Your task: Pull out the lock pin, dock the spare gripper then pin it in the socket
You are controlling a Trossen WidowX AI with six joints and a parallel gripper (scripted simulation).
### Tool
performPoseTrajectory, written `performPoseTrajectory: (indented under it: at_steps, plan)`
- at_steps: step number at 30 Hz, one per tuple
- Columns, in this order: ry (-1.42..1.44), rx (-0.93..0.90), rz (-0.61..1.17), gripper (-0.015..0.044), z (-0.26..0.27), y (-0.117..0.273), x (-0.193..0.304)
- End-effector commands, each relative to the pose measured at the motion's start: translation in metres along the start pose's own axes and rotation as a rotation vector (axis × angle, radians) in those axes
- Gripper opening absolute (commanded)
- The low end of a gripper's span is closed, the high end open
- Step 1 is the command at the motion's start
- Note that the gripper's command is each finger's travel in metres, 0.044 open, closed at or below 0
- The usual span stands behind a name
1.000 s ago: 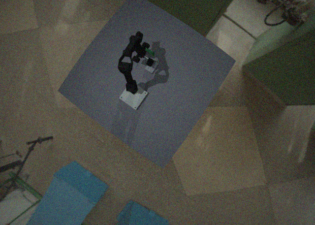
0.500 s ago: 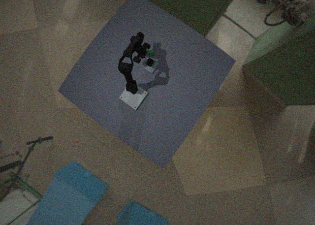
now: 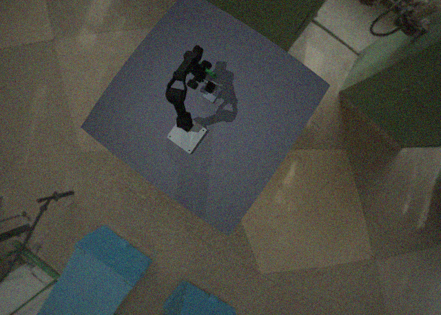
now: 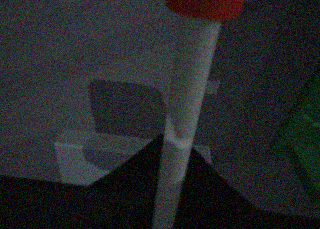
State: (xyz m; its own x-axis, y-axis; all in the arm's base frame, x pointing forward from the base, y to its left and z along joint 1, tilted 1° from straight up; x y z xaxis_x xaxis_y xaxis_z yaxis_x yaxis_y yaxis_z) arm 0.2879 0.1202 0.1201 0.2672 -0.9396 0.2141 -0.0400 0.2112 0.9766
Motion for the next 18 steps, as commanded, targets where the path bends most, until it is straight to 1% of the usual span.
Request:
performPoseTrajectory:
  at_steps: [1, 18]
  plan:
    - [0.001, 0.000, 0.004, 0.0000, 0.0006, -0.0012, 0.0031]
    - [0.002, -0.002, 0.003, 0.0000, 0.0015, -0.0029, 0.0095]
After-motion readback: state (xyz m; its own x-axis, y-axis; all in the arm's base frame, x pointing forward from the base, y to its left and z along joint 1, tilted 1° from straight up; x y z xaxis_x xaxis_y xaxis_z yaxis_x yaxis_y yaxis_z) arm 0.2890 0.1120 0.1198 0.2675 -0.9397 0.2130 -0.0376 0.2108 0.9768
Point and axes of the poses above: the point midway between the two fingers, 35 mm back from their tips, its own y axis back along the fingers, its own z axis across the jaws, x = y × z, the point moved 6 cm from there along y, back along the fingers, and after that the axes turned 10 degrees about y, right-handed, at the moved point
